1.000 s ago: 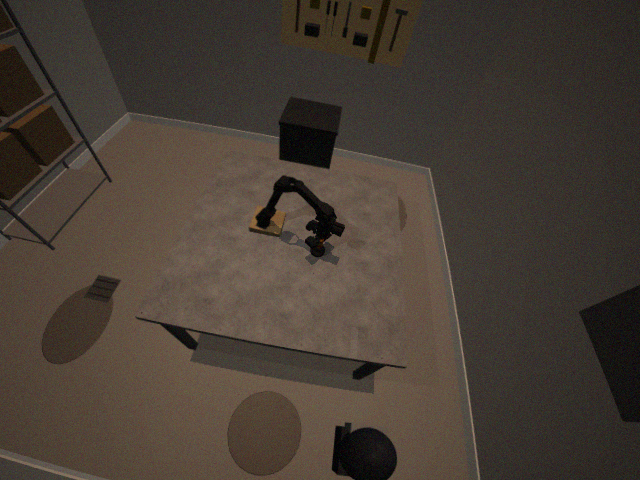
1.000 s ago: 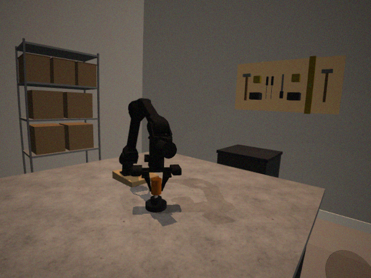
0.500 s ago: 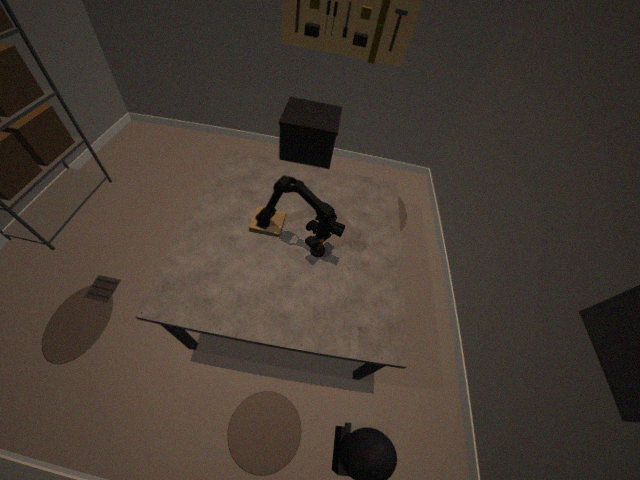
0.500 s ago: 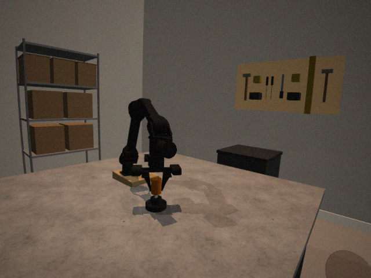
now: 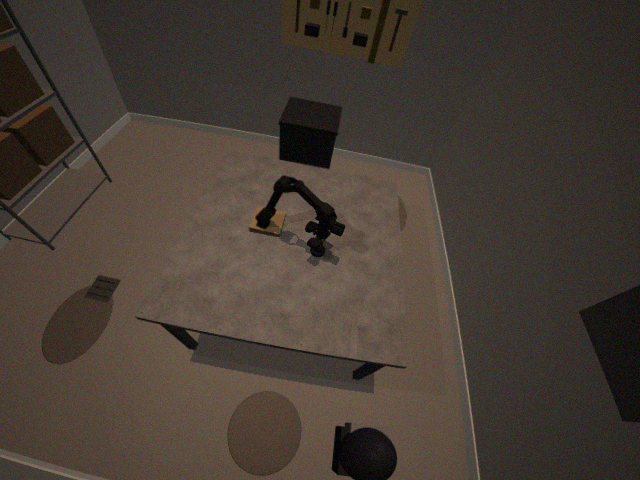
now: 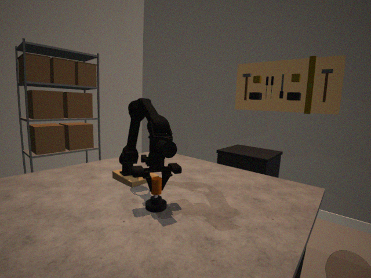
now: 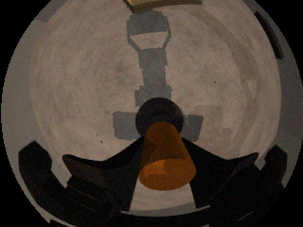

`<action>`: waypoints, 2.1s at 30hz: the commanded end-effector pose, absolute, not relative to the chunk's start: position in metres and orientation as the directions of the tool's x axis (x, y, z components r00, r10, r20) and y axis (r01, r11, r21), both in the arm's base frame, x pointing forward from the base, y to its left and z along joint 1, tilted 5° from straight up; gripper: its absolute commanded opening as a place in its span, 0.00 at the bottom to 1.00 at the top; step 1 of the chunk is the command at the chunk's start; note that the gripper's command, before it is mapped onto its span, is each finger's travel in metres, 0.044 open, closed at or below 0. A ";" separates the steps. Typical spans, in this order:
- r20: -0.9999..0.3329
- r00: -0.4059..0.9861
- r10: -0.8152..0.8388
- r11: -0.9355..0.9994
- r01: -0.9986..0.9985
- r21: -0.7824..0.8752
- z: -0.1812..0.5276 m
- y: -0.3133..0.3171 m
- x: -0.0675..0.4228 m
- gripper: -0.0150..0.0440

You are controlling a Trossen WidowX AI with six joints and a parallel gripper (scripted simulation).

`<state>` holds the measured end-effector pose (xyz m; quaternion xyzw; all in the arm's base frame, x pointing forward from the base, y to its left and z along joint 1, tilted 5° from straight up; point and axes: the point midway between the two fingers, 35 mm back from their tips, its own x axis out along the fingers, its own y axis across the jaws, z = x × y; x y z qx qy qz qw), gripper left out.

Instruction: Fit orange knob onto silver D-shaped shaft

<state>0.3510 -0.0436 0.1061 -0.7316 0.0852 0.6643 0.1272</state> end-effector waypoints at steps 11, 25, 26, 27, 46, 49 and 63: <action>-0.994 0.103 0.046 -0.957 -0.282 -0.074 0.104 -0.043 0.351 0.25; -0.994 0.103 0.046 -0.949 -0.306 -0.076 0.109 -0.043 0.351 0.25; -0.994 0.103 0.046 -0.940 -0.333 -0.078 0.109 -0.043 0.351 0.25; -0.994 0.103 0.046 -0.928 -0.364 -0.081 0.109 -0.043 0.351 0.25; -0.994 0.103 0.046 0.083 -0.992 -0.099 0.103 -0.044 0.349 0.25; -0.994 0.103 0.046 0.288 -0.954 -0.085 0.103 -0.044 0.349 0.25; -0.994 0.103 0.046 0.569 -0.820 -0.059 0.109 -0.044 0.350 0.25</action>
